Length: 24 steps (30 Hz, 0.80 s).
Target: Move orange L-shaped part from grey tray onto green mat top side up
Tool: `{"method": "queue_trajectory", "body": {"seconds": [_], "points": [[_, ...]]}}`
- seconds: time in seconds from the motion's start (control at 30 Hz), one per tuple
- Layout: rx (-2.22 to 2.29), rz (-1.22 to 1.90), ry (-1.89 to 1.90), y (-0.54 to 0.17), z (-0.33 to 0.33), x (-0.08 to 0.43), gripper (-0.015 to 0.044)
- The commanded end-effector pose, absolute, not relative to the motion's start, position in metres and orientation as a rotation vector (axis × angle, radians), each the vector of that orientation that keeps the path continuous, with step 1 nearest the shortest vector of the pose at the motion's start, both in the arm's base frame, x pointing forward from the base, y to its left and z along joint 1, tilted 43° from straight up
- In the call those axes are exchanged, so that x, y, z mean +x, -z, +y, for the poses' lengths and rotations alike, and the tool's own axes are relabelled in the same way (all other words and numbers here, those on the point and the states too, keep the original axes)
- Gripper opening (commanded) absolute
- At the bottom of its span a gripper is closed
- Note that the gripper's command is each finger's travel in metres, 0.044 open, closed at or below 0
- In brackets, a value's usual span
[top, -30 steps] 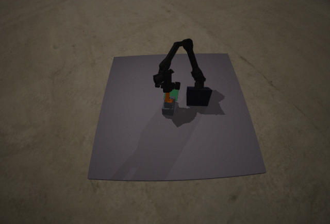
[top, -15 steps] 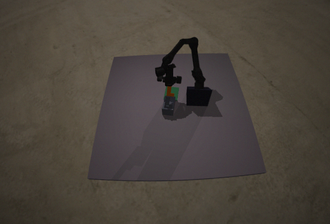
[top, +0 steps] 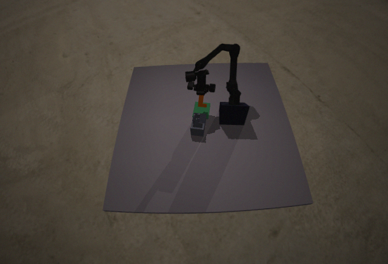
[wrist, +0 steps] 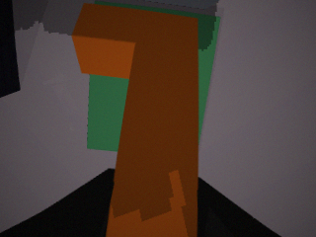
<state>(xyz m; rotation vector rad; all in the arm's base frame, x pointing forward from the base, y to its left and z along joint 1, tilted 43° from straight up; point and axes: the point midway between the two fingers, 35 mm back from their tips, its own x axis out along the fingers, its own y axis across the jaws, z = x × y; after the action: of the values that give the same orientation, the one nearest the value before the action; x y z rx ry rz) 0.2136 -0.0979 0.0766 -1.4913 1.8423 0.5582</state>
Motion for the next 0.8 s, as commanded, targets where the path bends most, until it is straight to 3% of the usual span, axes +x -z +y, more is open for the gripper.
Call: {"method": "queue_trajectory", "body": {"seconds": [0.0,0.77], "points": [[-1.498,1.849,-0.567,-0.080,-0.102,0.210,0.0000],[-1.499,1.849,-0.566,-0.056,-0.124,0.206,0.0000]]}}
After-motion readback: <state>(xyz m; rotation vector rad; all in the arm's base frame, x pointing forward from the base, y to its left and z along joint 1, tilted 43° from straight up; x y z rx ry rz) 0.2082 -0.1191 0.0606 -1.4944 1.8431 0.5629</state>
